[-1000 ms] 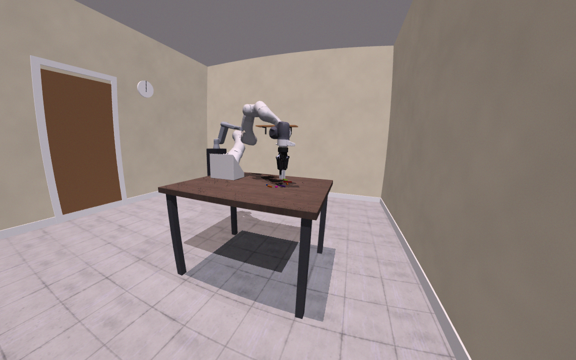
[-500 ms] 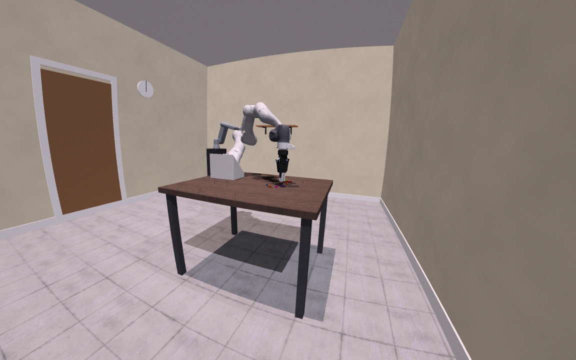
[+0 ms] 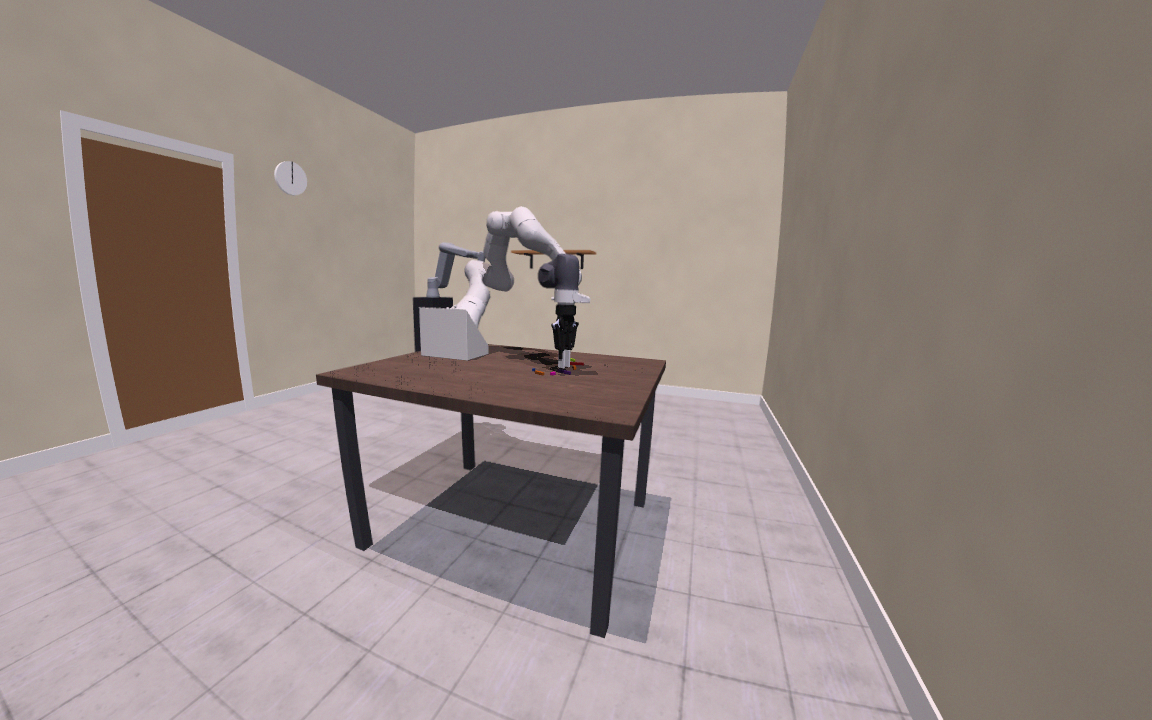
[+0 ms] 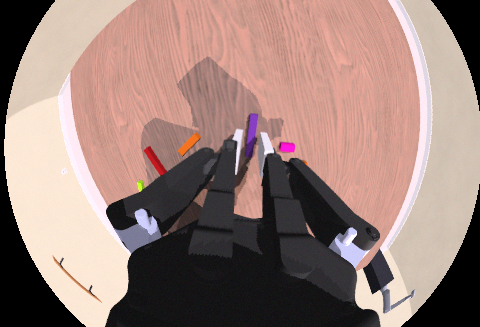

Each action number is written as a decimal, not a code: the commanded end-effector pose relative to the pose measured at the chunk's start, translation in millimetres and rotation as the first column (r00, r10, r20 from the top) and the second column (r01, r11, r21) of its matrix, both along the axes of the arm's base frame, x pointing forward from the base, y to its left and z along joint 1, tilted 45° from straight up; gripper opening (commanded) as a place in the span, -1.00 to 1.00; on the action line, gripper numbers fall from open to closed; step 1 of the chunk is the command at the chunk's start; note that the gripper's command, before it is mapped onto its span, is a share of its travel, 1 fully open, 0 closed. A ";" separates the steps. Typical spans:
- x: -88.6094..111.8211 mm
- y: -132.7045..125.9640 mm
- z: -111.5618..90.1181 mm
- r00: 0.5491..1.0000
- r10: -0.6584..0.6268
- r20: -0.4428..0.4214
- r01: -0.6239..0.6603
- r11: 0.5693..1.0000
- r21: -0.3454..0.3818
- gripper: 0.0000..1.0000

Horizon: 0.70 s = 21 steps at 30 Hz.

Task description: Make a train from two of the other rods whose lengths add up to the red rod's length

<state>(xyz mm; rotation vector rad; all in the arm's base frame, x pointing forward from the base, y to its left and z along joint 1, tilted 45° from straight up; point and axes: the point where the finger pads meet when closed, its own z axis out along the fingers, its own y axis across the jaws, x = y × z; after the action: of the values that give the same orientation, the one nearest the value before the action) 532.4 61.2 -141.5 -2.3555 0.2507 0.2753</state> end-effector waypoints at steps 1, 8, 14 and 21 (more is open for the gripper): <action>1.8 0.2 -2.7 1.000 -0.002 0.006 0.002 1.000 -0.005 -0.71; 1.5 2.0 -4.5 1.000 -0.002 0.006 0.002 1.000 -0.005 -0.71; 1.5 2.2 -4.7 1.000 -0.002 0.006 0.002 1.000 -0.005 -0.71; 1.5 2.2 -4.7 1.000 -0.002 0.006 0.002 1.000 -0.005 -0.71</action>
<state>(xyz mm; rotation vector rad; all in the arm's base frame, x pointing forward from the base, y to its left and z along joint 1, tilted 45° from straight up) 533.0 63.3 -144.8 -2.3577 0.2526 0.2709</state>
